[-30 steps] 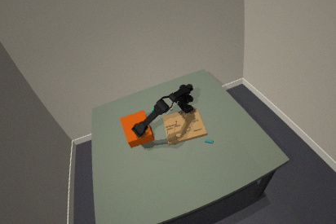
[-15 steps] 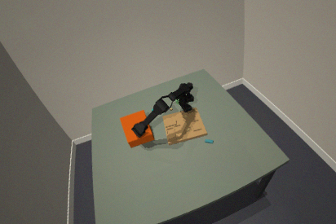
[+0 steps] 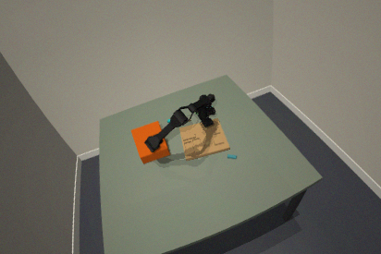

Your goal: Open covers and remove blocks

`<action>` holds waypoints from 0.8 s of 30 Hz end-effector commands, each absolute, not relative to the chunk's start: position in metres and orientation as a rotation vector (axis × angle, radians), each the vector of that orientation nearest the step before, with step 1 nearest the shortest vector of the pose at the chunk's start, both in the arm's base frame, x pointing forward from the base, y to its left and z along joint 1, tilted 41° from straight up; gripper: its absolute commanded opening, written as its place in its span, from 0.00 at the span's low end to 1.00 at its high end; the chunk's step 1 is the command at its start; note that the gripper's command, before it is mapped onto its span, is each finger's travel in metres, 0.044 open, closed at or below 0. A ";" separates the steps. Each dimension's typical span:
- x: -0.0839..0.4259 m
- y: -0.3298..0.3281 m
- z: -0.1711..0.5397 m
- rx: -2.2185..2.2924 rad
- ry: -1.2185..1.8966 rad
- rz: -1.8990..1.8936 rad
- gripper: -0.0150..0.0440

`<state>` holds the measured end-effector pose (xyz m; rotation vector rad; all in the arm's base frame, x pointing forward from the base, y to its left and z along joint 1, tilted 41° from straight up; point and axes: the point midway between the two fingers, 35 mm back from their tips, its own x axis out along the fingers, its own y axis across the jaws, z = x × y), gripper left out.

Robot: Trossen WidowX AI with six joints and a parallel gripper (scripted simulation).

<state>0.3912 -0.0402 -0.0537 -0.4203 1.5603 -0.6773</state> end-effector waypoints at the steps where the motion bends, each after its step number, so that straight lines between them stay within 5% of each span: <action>1: 0.391 -0.041 -0.054 -0.431 1.562 -0.676 0.50; 24: 0.390 -0.043 -0.057 -0.431 1.562 -0.676 0.50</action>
